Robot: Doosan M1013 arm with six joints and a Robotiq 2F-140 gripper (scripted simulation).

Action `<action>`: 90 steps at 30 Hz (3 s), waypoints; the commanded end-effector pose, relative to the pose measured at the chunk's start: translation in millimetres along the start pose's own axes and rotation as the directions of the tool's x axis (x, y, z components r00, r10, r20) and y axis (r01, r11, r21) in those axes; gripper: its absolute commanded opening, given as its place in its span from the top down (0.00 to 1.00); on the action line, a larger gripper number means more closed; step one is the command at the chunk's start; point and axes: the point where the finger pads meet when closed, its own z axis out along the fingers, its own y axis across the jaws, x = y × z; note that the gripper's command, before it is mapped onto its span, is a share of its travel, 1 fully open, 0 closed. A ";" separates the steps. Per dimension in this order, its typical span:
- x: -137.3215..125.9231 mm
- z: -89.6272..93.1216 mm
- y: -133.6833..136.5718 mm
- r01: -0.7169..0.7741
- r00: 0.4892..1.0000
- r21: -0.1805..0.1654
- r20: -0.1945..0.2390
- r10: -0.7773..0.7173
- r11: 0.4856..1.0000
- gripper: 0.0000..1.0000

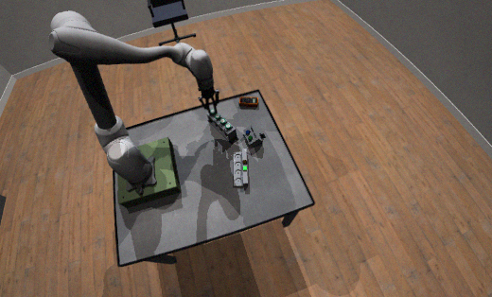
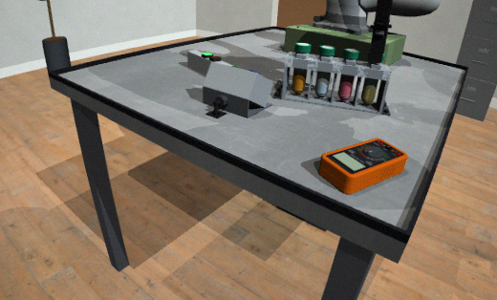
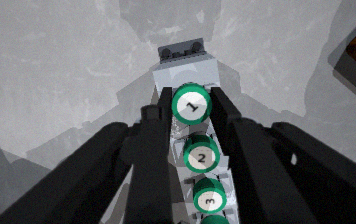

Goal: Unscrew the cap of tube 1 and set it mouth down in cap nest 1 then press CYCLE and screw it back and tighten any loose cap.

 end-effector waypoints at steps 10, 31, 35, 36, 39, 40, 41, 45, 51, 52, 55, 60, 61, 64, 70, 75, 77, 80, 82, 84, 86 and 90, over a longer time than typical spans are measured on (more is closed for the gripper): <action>0.3 0.2 0.4 -0.315 0.949 -0.009 0.017 0.315 0.949 0.59; 0.3 -0.3 0.4 0.219 0.976 0.002 0.019 -0.219 0.976 0.59; 0.3 -0.3 0.4 0.411 0.912 0.005 0.021 -0.411 0.912 0.59; 0.3 -0.3 0.4 0.459 0.888 0.006 0.020 -0.459 0.889 0.59; 0.3 -0.3 0.4 0.593 0.805 0.010 0.019 -0.593 0.805 0.59; 0.3 -0.3 0.4 0.634 0.773 0.011 0.019 -0.634 0.773 0.59; 0.3 -0.3 0.4 0.664 0.747 0.011 0.016 -0.665 0.747 0.59; 0.3 -0.3 0.4 0.664 0.747 0.011 0.016 -0.665 0.747 0.59; 0.3 -0.3 0.4 0.664 0.747 0.011 0.016 -0.665 0.747 0.70; 0.3 -0.3 0.4 0.664 0.747 0.011 0.016 -0.665 0.747 0.70; 0.3 -0.3 0.4 0.664 0.747 0.011 0.016 -0.665 0.747 0.70; 0.3 -0.4 0.4 0.664 0.747 0.011 0.016 -0.665 0.747 0.70; 0.3 -0.4 0.4 0.664 0.747 0.011 0.016 -0.665 0.747 0.70; 0.3 -0.4 0.4 0.664 0.747 0.011 0.016 -0.665 0.747 0.70; 0.3 -0.4 0.4 0.414 0.910 0.006 0.019 -0.414 0.910 0.70; 0.3 -0.1 0.4 0.176 0.984 0.001 0.019 -0.176 0.984 0.70; 0.3 -0.1 0.4 0.077 0.997 -0.001 0.019 -0.077 0.997 0.70; 0.3 0.0 0.4 0.027 0.999 -0.002 0.019 -0.027 1.000 0.70; 0.3 0.0 0.4 -0.073 0.997 -0.004 0.019 0.073 0.997 0.70; 0.3 0.1 0.4 -0.172 0.985 -0.006 0.019 0.172 0.985 0.70; 0.3 0.1 0.4 -0.270 0.963 -0.008 0.018 0.270 0.963 0.70; 0.3 0.1 0.4 -0.315 0.949 -0.009 0.017 0.315 0.949 0.70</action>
